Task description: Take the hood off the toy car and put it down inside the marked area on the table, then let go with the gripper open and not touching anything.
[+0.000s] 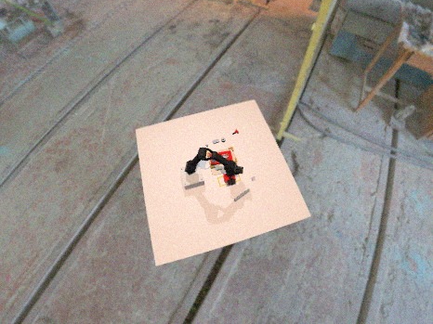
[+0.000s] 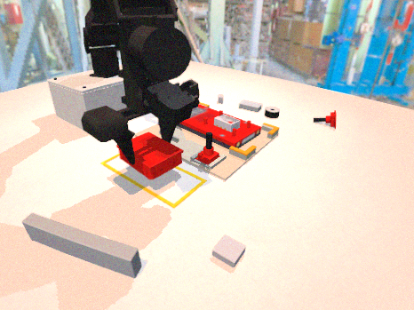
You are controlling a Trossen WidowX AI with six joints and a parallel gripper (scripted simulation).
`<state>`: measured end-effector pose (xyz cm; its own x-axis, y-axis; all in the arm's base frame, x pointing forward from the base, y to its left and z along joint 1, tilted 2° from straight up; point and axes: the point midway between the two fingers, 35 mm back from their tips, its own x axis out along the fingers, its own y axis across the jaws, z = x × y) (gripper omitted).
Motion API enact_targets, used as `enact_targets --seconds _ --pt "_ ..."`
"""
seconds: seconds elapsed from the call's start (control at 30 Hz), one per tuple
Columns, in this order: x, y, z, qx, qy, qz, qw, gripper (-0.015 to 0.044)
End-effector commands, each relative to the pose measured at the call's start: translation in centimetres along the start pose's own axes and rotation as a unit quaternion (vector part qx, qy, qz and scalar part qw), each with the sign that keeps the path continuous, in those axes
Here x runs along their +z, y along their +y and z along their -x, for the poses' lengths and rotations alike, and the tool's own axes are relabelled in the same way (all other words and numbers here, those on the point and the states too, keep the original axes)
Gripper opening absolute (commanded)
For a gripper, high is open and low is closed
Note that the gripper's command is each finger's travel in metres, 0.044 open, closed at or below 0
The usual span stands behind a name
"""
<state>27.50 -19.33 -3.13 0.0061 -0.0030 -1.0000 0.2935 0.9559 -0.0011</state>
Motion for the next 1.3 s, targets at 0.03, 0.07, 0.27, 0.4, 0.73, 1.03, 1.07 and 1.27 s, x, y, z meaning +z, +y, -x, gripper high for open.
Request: enact_targets --seconds 0.03,0.07,0.27,0.4,0.73,1.03,1.07,1.27 --pt "-0.2 0.0 -0.5 -0.001 0.003 0.002 1.000 0.0000" --pt "-0.2 0.0 -0.6 -0.001 0.003 0.002 1.000 0.0000" --pt "-0.2 0.0 -0.8 -0.001 0.003 0.002 1.000 0.0000" --pt "-0.2 0.0 -0.9 -0.001 0.003 0.002 1.000 0.0000" --pt "-0.2 0.0 -1.4 -0.001 0.003 0.002 1.000 0.0000" --pt "-0.2 0.0 -1.9 -0.001 0.003 0.002 1.000 0.0000" --pt "-0.2 0.0 -1.9 -0.001 0.003 0.002 1.000 0.0000" --pt "-0.2 0.0 -2.2 -0.001 0.003 0.002 1.000 0.0000"
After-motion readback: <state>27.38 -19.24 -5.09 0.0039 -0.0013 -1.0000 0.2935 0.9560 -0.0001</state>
